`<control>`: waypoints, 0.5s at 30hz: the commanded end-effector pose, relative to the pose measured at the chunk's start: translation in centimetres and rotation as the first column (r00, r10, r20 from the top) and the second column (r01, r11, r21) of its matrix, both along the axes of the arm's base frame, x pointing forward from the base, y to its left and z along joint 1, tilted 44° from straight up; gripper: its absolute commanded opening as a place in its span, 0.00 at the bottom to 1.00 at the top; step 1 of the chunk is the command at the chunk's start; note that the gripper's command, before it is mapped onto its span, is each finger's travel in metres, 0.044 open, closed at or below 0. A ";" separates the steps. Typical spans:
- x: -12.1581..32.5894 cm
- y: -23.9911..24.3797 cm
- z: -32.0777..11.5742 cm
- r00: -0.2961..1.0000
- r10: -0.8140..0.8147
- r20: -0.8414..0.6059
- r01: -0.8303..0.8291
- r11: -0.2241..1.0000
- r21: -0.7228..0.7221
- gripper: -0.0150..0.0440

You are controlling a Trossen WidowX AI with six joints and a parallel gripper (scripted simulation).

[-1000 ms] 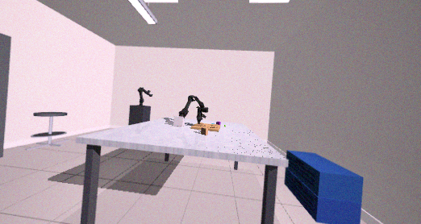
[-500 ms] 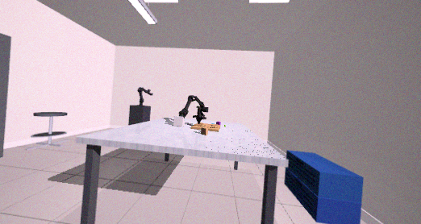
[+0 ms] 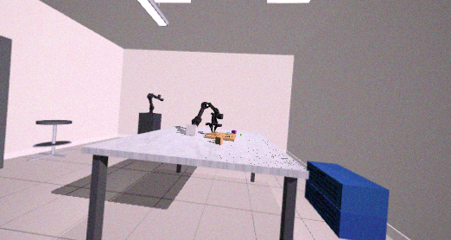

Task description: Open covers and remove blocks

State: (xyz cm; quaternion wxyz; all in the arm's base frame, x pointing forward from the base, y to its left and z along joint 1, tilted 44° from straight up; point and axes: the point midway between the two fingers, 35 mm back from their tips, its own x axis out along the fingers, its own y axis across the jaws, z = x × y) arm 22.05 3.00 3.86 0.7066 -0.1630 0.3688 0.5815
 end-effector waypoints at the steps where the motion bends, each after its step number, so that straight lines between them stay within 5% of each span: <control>1: 0.0 -0.6 0.6 0.995 0.070 0.065 -0.069 0.997 -0.015 0.50; 15: -0.2 -2.5 2.7 0.917 0.292 0.271 -0.284 0.956 -0.070 0.50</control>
